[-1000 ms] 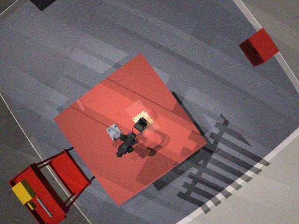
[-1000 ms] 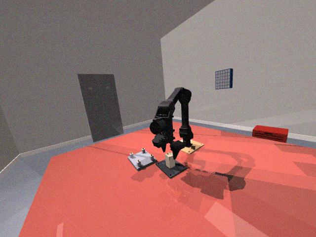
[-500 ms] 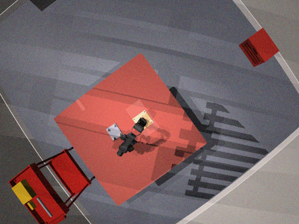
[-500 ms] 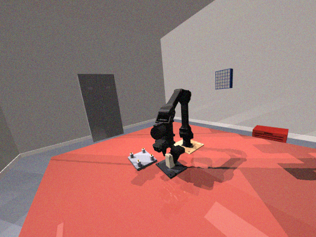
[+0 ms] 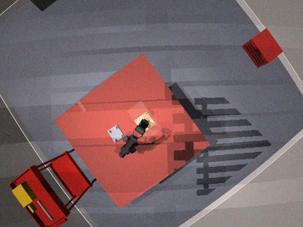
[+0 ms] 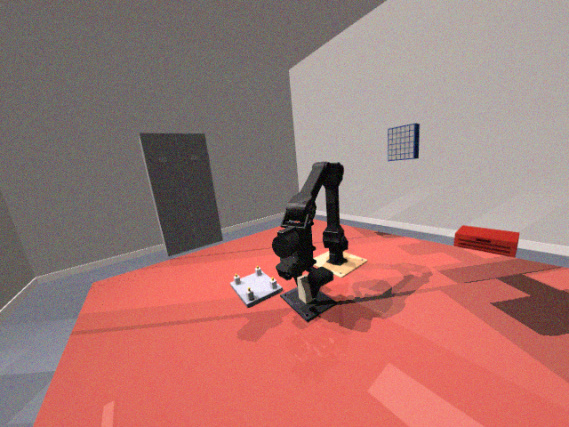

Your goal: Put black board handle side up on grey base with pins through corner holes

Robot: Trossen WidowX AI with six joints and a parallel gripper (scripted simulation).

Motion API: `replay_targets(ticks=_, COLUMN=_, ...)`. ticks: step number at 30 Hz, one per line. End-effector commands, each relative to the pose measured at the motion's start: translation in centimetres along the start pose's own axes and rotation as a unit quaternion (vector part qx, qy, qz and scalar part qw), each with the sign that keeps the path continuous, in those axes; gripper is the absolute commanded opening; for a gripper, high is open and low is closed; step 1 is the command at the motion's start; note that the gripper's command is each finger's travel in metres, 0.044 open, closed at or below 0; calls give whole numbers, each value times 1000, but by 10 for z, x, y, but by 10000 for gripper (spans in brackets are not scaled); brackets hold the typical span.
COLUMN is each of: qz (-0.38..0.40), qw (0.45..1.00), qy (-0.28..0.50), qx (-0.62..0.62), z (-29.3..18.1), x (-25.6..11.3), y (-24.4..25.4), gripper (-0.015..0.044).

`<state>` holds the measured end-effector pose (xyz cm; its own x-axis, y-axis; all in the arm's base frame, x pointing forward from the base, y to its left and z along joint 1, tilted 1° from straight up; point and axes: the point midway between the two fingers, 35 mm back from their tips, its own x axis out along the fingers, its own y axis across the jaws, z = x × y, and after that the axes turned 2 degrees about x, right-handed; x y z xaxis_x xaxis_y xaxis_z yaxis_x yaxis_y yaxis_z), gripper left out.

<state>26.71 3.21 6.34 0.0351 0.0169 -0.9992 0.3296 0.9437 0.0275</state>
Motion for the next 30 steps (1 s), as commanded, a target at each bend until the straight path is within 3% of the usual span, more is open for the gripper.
replay_targets(ticks=1, qz=1, qw=1000, qy=4, qx=2, z=-1, x=3, y=0, gripper=256)
replay_targets(ticks=5, qz=1, qw=1000, qy=4, qx=2, z=-1, x=3, y=0, gripper=151)
replay_targets(ticks=12, qz=1, qw=1000, qy=4, qx=2, z=-1, x=3, y=0, gripper=105)
replay_targets(ticks=16, qz=1, qw=1000, qy=4, qx=2, z=-1, x=-1, y=1, gripper=0)
replay_targets(ticks=30, qz=1, qw=1000, qy=3, qx=2, z=3, x=-37, y=2, gripper=0)
